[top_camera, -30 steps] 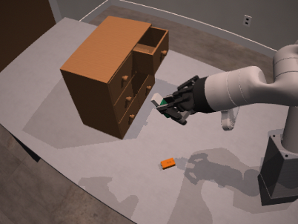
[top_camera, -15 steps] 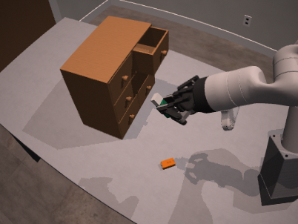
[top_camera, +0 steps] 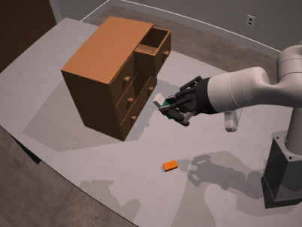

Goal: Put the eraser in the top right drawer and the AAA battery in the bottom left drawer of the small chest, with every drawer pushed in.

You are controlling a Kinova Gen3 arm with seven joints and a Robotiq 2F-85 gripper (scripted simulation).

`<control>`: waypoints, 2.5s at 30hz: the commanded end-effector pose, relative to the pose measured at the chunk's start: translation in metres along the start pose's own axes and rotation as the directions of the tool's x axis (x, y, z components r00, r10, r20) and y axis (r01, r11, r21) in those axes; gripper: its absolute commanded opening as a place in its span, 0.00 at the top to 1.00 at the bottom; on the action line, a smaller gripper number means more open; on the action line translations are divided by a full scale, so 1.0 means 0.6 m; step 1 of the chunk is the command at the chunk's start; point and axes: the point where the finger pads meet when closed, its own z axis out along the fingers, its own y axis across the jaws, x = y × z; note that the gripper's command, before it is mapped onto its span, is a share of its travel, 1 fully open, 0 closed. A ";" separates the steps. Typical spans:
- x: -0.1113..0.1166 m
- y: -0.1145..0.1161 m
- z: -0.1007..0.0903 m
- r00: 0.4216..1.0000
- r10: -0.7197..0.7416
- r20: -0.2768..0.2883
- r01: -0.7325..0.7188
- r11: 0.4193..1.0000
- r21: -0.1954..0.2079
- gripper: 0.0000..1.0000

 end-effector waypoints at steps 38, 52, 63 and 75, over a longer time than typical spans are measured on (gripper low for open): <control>-0.013 -0.035 0.016 1.000 0.004 0.002 -0.004 1.000 0.000 0.81; -0.023 -0.061 0.029 1.000 0.004 0.002 -0.004 1.000 0.000 0.81; -0.036 -0.094 0.045 1.000 0.004 0.002 -0.004 1.000 0.000 0.81; -0.050 -0.127 0.061 1.000 0.007 0.003 -0.007 1.000 0.029 0.81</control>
